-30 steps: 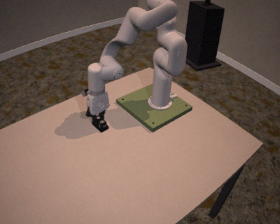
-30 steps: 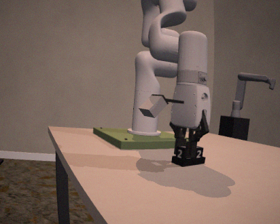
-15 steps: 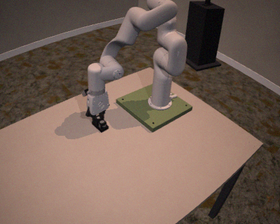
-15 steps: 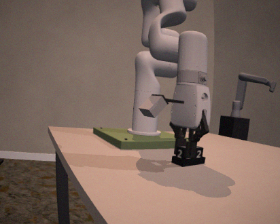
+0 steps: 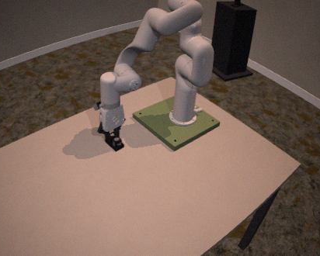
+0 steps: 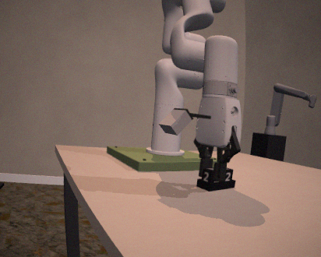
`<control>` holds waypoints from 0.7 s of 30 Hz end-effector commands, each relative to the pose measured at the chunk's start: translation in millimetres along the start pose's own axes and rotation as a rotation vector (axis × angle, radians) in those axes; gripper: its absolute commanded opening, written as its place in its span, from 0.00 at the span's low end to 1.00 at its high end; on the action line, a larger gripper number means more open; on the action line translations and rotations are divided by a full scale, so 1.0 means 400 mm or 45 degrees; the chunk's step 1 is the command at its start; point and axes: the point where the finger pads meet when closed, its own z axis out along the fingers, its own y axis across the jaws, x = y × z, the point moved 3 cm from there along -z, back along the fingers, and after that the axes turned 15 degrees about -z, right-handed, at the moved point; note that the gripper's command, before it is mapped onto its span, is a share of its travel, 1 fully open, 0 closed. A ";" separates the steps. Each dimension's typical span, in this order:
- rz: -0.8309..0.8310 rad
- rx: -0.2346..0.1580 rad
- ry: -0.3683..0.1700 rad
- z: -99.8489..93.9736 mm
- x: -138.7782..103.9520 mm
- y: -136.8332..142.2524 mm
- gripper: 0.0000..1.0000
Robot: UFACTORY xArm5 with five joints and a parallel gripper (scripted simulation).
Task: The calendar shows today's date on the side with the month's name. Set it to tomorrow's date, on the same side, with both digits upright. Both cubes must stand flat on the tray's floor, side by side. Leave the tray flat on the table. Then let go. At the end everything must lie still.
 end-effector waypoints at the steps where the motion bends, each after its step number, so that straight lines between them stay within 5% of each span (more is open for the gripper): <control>1: 0.000 0.003 0.002 -0.002 0.001 -0.002 0.45; 21: 0.000 0.003 0.002 -0.029 0.001 -0.003 0.49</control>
